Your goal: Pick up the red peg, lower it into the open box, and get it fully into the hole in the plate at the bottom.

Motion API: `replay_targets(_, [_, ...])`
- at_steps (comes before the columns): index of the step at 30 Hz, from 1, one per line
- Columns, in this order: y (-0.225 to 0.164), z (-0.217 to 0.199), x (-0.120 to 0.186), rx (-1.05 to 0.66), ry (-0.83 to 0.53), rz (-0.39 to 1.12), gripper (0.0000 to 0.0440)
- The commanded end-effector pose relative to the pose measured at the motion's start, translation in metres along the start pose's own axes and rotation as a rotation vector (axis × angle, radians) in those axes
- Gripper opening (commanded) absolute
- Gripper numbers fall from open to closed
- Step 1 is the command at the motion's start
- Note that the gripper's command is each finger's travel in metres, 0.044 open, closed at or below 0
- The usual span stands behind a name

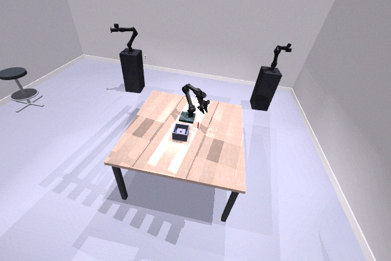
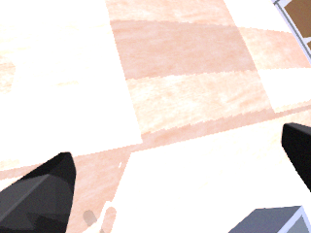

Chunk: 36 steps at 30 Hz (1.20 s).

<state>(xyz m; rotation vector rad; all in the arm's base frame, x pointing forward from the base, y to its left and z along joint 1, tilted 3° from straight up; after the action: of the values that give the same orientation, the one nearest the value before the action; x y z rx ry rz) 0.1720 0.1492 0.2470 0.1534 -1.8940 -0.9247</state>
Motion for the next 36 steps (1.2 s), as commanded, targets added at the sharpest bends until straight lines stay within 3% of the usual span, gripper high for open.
replay_targets(1, [-0.009,-0.001,-0.005,-0.146,-0.009,0.056,0.0440])
replay_targets(19, [-0.045,-0.001,-0.019,-0.731,-0.096,0.259,0.0440])
replay_targets(36, [-0.082,0.002,-0.036,-1.263,-0.274,0.447,0.0440])
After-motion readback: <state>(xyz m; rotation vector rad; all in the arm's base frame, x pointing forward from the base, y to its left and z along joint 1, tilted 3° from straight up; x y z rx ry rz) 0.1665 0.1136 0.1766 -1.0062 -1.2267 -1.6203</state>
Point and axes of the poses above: the point midway between the two fingers, 35 mm back from their tips, its own x axis back along the fingers, its own z axis across the jaws, y = z × x, the point moved 2 cm from there along x, back along the fingers, and after that the axes turned 14 degrees about -x, right-handed, at the moved point
